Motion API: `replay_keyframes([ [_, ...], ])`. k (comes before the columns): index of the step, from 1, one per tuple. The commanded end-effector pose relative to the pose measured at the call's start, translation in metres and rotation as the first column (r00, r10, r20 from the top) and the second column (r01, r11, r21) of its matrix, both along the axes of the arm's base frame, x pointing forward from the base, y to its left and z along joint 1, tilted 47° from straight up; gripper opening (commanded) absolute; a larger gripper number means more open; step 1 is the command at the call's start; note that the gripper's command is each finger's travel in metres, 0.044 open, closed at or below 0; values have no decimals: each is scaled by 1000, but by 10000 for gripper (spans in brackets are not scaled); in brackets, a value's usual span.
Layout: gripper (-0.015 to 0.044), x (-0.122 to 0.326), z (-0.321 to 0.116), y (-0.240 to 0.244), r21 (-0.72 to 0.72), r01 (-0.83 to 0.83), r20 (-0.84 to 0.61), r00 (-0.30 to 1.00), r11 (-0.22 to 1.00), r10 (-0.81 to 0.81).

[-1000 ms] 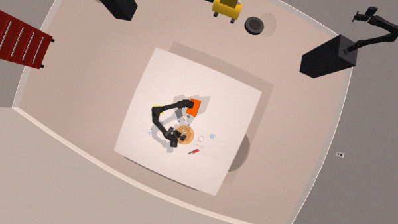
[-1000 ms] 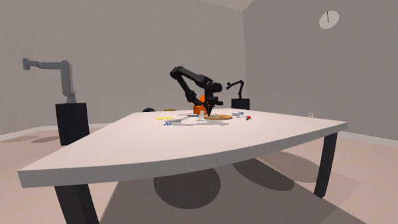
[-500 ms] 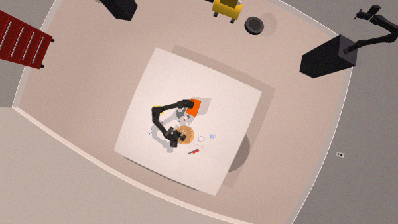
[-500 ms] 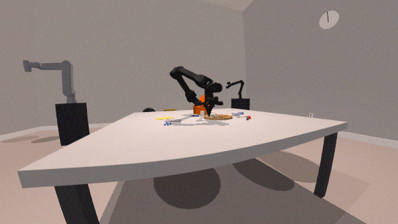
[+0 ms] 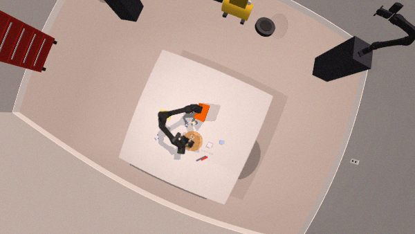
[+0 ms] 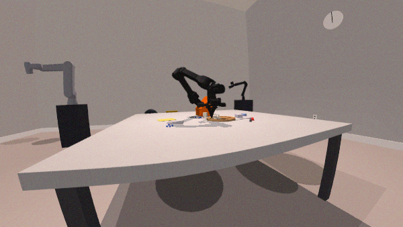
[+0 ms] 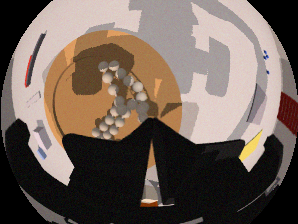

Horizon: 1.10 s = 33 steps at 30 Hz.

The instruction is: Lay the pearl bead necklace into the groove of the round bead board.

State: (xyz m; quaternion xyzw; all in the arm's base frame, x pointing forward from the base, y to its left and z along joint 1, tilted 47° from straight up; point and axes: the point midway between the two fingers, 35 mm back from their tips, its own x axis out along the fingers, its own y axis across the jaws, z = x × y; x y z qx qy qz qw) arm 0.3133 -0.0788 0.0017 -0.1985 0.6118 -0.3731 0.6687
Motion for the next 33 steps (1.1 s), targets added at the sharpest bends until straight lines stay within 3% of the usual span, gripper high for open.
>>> replay_keyframes([
  [1, 0, -2, -4, 1, 12, 0, -8, 1000, 1000, 0],
  [2, 0, -2, -4, 1, 12, 0, -8, 1000, 1000, 0],
  [19, 440, 0, 5, 9, 8, 0, -5, 1000, 1000, 0],
  [33, 440, -2, 10, 13, 13, 0, -8, 1000, 1000, 0],
])
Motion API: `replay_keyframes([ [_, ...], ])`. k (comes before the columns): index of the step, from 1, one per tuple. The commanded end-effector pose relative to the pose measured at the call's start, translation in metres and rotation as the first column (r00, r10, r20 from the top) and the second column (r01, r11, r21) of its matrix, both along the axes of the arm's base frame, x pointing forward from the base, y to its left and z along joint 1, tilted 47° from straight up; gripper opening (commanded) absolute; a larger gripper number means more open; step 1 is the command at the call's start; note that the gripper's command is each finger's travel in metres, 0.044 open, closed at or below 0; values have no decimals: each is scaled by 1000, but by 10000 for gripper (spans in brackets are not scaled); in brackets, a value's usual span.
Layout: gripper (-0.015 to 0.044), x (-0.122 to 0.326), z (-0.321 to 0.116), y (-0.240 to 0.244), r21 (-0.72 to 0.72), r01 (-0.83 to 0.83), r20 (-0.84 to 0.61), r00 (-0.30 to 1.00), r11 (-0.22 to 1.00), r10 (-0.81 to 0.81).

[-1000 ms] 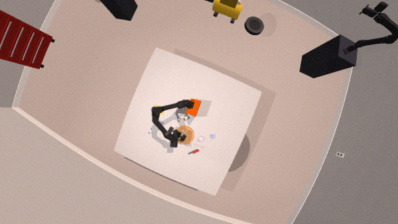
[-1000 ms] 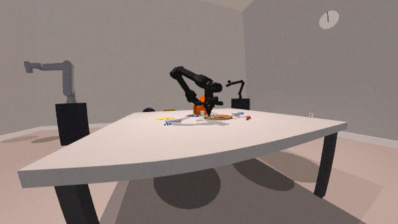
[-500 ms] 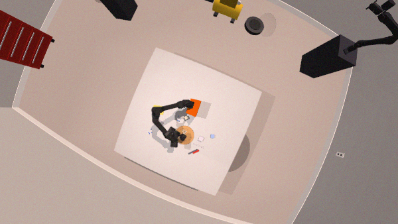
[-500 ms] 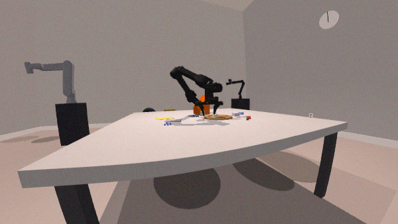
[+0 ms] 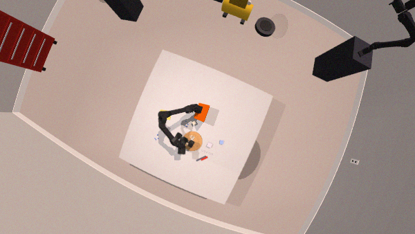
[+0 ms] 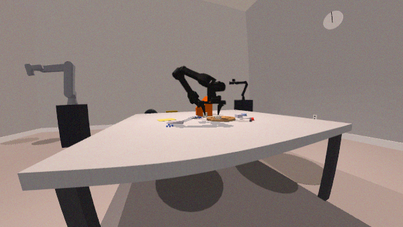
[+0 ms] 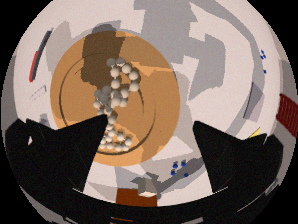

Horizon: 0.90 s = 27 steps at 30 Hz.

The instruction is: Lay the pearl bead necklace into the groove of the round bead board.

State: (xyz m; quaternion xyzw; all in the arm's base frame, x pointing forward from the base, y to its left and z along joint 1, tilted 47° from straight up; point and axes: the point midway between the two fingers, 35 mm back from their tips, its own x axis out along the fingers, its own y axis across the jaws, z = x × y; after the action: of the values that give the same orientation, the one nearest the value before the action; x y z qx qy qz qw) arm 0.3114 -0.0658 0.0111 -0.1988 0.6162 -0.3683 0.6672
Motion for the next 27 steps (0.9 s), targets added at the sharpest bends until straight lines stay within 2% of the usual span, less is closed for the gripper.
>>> replay_keyframes([
  [1, 440, 0, 0, 1, 5, 4, 2, 1000, 1000, -4],
  [17, 440, 0, 0, 1, 5, 4, 2, 1000, 1000, -4],
  [22, 310, 4, -13, 26, 11, -10, -11, 1000, 1000, 10],
  [27, 310, 5, -29, 57, 11, -24, -28, 999, 1000, 25],
])
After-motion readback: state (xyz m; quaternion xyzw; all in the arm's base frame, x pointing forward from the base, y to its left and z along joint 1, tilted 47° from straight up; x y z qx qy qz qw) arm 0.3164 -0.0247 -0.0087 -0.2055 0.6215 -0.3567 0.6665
